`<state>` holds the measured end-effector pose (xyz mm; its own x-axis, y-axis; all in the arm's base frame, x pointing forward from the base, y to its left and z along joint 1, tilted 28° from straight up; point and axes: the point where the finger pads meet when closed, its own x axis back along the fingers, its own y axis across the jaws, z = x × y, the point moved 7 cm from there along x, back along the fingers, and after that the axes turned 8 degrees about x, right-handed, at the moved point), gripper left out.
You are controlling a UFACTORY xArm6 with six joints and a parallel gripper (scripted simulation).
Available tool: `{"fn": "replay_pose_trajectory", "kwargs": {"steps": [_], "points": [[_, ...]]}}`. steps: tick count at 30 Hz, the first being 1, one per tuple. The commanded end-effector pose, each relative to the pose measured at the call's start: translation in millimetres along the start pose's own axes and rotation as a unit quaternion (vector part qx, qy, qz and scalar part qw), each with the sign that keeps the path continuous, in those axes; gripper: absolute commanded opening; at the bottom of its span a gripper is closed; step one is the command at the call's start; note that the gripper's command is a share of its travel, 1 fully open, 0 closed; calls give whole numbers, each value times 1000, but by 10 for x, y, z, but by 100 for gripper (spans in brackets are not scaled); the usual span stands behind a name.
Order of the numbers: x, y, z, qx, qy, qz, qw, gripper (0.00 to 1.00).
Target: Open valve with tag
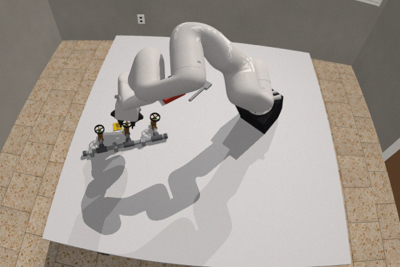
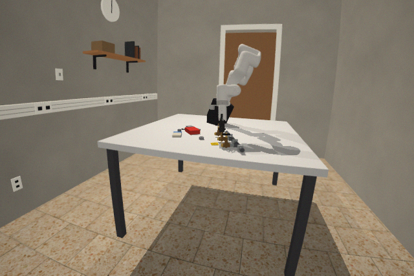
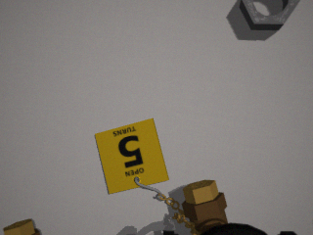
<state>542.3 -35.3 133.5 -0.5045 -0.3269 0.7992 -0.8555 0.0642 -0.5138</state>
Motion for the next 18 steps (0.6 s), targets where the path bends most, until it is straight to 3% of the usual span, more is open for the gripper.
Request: {"fn": "replay_pose_trajectory", "kwargs": {"steps": [1,11,18], "points": [[11,-16,1,30,0,2,1000,0],[11,-16,1,180,1,2,984,0],[11,-17,0,373,1,1,928,0]]}}
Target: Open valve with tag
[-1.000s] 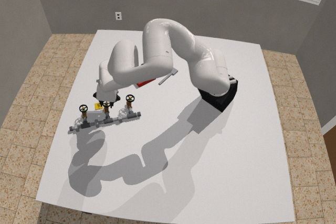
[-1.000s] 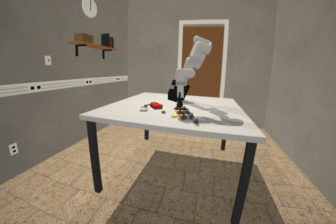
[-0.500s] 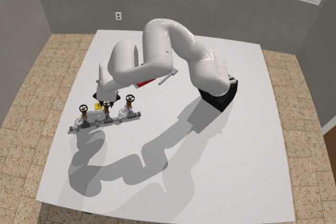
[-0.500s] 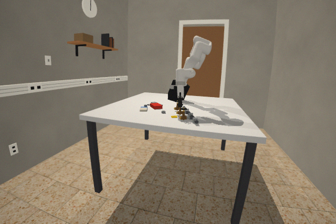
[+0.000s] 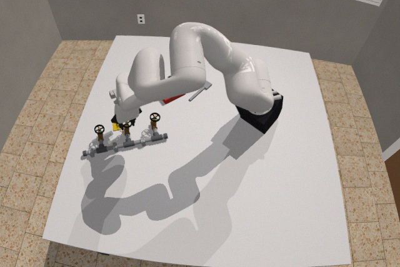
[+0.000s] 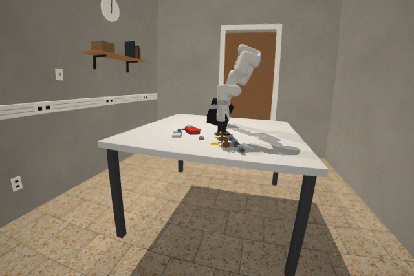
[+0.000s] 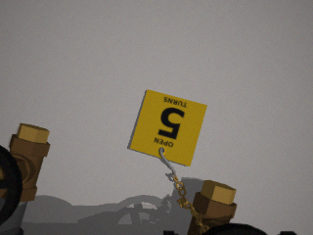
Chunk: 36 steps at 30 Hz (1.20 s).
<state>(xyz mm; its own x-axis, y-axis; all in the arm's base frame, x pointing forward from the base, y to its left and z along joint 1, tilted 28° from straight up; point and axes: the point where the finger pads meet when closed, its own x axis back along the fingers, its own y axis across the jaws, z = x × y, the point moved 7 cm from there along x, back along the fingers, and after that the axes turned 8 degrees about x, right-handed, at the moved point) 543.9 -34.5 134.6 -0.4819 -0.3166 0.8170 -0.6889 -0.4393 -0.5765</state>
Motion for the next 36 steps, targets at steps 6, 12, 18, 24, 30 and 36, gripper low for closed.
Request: {"fn": "replay_pose_trajectory", "kwargs": {"steps": [6,12,18,24,30,36], "points": [[13,-1,6,272,6,9,962,0],[13,-3,5,396,7,6,918,0],[13,-7,4,534,8,3,845,0],[13,2,6,638,11,7,770,0],[13,8,7,685,14,10,728,0],[13,8,7,692,14,10,721,0]]}}
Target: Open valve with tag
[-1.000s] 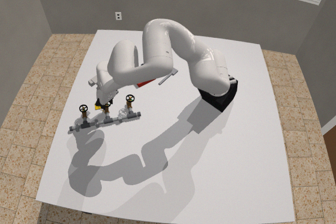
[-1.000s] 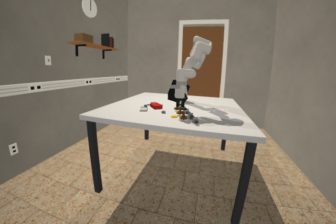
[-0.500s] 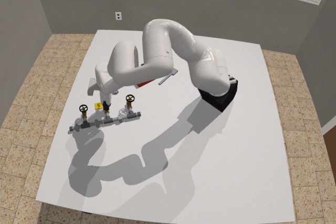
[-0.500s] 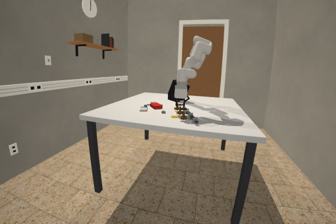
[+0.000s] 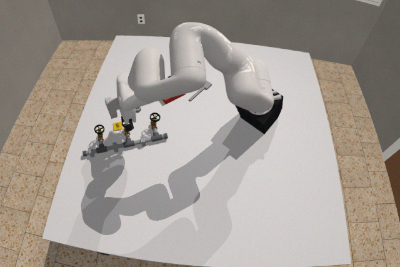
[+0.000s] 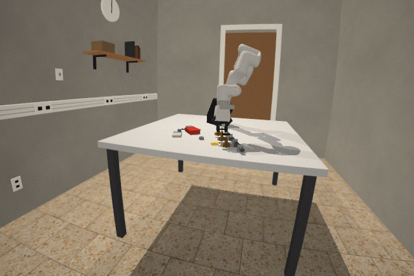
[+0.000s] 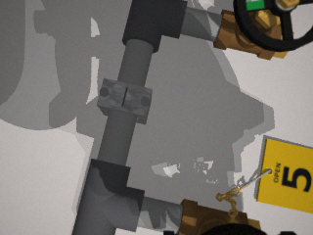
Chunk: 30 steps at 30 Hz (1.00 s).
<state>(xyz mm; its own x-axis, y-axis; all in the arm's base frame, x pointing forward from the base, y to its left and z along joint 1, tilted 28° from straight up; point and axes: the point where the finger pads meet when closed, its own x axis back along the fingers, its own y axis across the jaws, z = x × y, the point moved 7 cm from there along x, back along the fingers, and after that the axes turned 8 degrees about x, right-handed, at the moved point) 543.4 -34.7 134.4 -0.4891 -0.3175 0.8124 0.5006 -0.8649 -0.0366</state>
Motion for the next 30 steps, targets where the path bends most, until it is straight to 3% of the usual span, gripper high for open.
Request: {"fn": "replay_pose_trajectory", "kwargs": {"steps": [1,8,9,30], "points": [[11,8,-2,8,13,-1,1000,0],[11,8,-2,8,13,-1,1000,0],[11,8,-2,8,13,-1,1000,100],[11,8,-2,8,13,-1,1000,100]]}}
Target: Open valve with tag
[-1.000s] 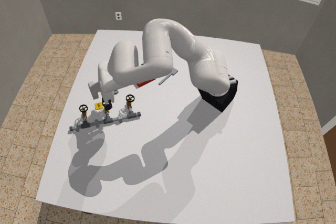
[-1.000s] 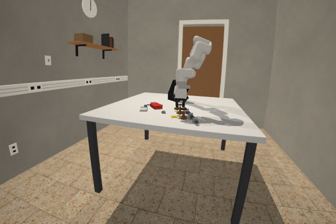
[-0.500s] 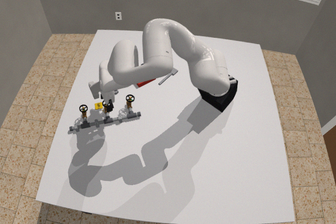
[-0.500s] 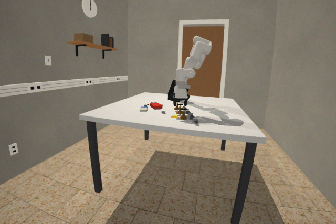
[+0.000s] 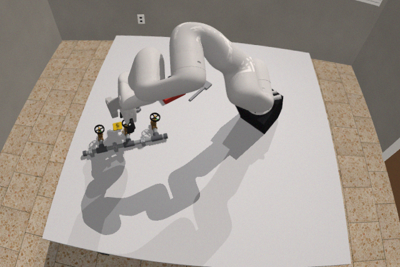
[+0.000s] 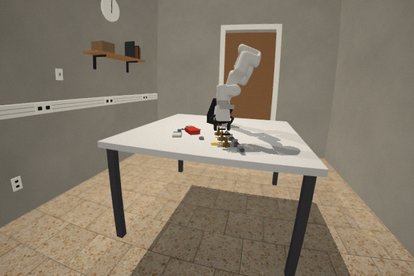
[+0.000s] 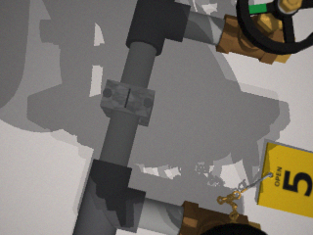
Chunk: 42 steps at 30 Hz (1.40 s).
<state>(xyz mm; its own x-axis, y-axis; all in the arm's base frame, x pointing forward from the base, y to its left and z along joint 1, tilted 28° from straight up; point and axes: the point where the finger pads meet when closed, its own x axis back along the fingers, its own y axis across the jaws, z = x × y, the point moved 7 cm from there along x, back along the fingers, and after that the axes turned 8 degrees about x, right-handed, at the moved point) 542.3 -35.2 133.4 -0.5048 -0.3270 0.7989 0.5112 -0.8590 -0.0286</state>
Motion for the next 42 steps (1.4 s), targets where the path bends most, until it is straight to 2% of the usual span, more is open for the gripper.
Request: {"fn": "replay_pose_trajectory", "kwargs": {"steps": [1,10,15,19,25,27,28,31,33,37,42], "points": [[12,9,14,0,1,-1,1000,100],[12,9,14,-27,1,-1,1000,100],[12,9,14,-114,2,-1,994,100],[12,9,14,-228,2,-1,974,100],[11,6,7,-391,7,-1,920,100],[11,6,7,-391,7,-1,920,100],[12,7,10,-463,5,0,886,100],[11,2,1,-510,13,0,860,100],[11,-1,-3,-553,16,1,833,100],[11,-5,-8,-642,21,2,767,100],[11,-9,-11,-739,24,5,673,100]]}}
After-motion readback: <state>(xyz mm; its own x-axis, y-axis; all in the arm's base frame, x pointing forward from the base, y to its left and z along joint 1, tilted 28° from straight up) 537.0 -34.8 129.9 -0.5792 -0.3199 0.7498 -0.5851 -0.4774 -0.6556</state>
